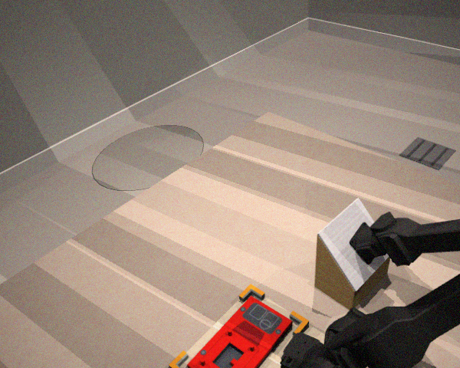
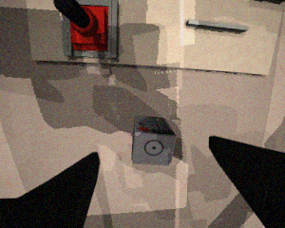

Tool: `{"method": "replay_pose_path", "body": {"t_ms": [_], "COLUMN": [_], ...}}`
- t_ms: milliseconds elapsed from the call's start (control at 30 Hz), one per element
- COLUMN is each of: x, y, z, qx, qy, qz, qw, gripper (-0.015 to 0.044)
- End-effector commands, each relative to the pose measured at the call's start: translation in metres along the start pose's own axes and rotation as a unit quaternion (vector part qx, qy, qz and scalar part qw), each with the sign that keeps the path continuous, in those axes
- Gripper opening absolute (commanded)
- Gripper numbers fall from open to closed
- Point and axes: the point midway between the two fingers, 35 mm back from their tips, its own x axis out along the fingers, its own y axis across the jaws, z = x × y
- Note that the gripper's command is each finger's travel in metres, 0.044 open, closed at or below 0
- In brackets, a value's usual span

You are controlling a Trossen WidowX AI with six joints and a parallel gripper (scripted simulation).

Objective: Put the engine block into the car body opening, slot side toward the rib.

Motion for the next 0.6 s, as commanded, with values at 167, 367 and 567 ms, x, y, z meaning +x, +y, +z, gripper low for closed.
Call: {"method": "replay_pose_path", "body": {"t_ms": [167,367,567], "x": [-0.0029,-0.0047,-0.0065], "y": [-0.0001,0.0000,0.0000], "z": [0.0001,0.0001,0.0001], "qx": [-0.158,-0.260,-0.359], "qy": [0.000,0.000,0.000], "qz": [-0.001,-0.001,-0.001], "qw": [0.987,0.966,0.933], "gripper": [0.0440,0.0440,0.0440]}}
